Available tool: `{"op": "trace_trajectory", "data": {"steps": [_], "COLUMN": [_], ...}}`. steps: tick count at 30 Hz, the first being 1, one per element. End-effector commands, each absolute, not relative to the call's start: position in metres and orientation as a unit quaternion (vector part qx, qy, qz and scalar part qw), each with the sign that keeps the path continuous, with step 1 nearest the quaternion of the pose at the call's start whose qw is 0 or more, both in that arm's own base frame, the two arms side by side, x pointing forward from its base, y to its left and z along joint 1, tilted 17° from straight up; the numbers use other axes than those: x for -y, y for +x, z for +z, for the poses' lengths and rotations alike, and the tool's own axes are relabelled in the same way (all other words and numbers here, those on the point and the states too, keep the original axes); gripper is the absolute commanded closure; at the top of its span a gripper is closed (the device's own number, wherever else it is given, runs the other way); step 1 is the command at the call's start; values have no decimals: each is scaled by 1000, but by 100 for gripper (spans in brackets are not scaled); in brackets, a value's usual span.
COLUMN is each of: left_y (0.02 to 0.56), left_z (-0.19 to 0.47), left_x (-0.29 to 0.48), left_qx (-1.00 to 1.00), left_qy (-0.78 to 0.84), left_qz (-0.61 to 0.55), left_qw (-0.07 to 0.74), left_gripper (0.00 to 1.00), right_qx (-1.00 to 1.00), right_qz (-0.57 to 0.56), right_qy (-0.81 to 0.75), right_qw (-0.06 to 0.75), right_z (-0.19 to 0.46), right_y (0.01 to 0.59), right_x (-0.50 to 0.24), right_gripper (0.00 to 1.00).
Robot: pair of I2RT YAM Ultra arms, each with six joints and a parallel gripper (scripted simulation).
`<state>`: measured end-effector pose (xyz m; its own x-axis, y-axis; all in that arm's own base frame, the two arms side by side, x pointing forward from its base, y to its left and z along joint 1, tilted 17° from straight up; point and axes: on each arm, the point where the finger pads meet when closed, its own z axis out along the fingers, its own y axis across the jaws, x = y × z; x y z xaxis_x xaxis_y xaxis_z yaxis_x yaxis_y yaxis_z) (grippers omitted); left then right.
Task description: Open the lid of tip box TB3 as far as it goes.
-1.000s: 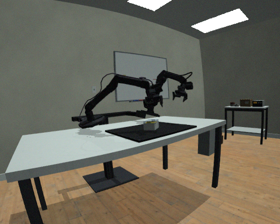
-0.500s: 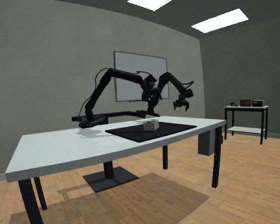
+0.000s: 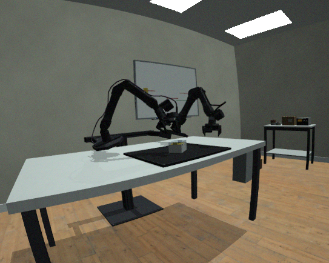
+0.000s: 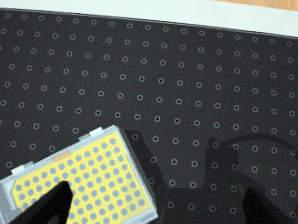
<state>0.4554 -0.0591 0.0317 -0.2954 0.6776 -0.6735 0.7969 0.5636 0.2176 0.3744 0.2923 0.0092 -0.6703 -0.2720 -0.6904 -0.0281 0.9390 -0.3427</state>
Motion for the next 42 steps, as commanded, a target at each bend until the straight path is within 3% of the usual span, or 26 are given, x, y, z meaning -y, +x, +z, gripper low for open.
{"op": "trace_trajectory", "data": {"steps": [1,12,24,28,33,42], "left_y": [470,464,405,396,344,320], "left_z": [17,2,-1,-13,-62,-77], "left_x": [77,111,151,155,193,205], "left_qx": [-786,-751,-707,-708,-698,-700], "left_qy": [438,402,362,381,468,473], "left_qz": [-66,-74,-125,-128,-161,-184], "left_qw": [432,518,595,581,518,502], "left_gripper": [0,0,0,0,0,0], "right_qx": [-895,-884,-868,-868,-868,-868], "right_qz": [-90,-66,-53,-52,-53,-53], "right_qy": [-178,-341,-415,-415,-414,-414], "right_qw": [399,313,267,269,269,269], "right_z": [28,6,-3,-2,-2,-2], "right_y": [358,307,281,281,281,281], "right_x": [-317,-307,-299,-300,-299,-299], "right_gripper": [0,0,0,0,0,0]}}
